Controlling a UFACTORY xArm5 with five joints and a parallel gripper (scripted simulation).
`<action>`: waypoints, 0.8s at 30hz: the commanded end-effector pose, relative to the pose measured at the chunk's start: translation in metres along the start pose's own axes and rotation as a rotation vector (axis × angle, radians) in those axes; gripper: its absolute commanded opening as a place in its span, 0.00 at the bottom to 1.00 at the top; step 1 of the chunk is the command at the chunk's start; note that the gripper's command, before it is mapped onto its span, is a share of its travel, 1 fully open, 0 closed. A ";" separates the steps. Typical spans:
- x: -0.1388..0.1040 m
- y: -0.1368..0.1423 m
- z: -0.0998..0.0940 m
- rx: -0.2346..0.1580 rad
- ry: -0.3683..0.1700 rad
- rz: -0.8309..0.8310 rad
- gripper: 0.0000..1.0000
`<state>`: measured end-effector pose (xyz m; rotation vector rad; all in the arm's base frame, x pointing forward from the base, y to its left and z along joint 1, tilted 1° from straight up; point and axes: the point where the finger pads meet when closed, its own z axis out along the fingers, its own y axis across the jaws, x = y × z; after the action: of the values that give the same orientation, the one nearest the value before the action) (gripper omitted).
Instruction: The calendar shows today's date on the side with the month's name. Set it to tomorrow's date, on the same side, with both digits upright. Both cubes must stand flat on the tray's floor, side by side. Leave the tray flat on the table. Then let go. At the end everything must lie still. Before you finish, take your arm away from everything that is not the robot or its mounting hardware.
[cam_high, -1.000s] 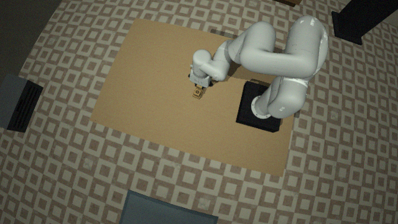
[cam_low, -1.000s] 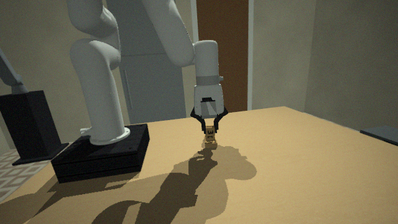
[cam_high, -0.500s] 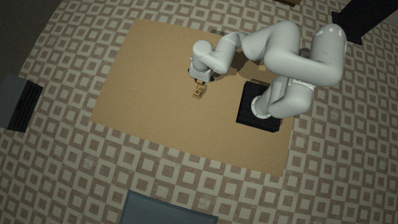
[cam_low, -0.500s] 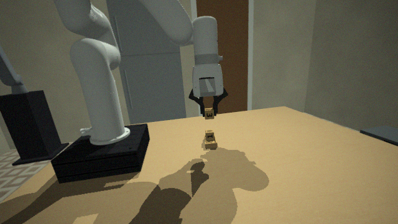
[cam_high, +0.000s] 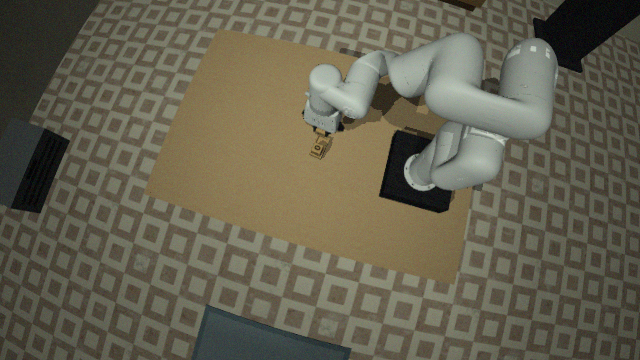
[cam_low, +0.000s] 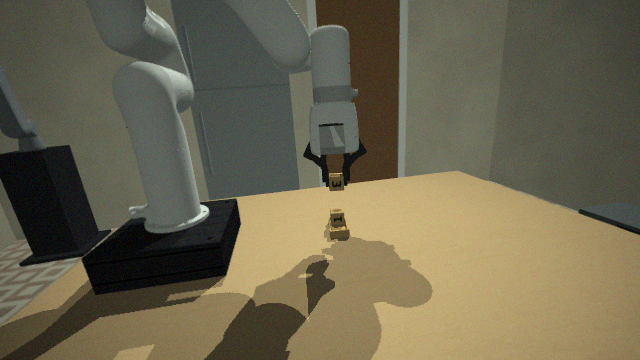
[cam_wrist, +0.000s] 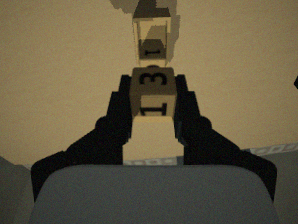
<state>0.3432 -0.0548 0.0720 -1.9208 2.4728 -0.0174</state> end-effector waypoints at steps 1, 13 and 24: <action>-0.003 -0.003 -0.001 0.003 -0.001 0.061 0.29; -0.018 -0.011 -0.001 0.003 -0.002 0.383 0.29; -0.034 -0.018 0.000 0.002 -0.002 0.696 0.29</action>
<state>0.3627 -0.0323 0.0719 -1.1838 2.8945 -0.0117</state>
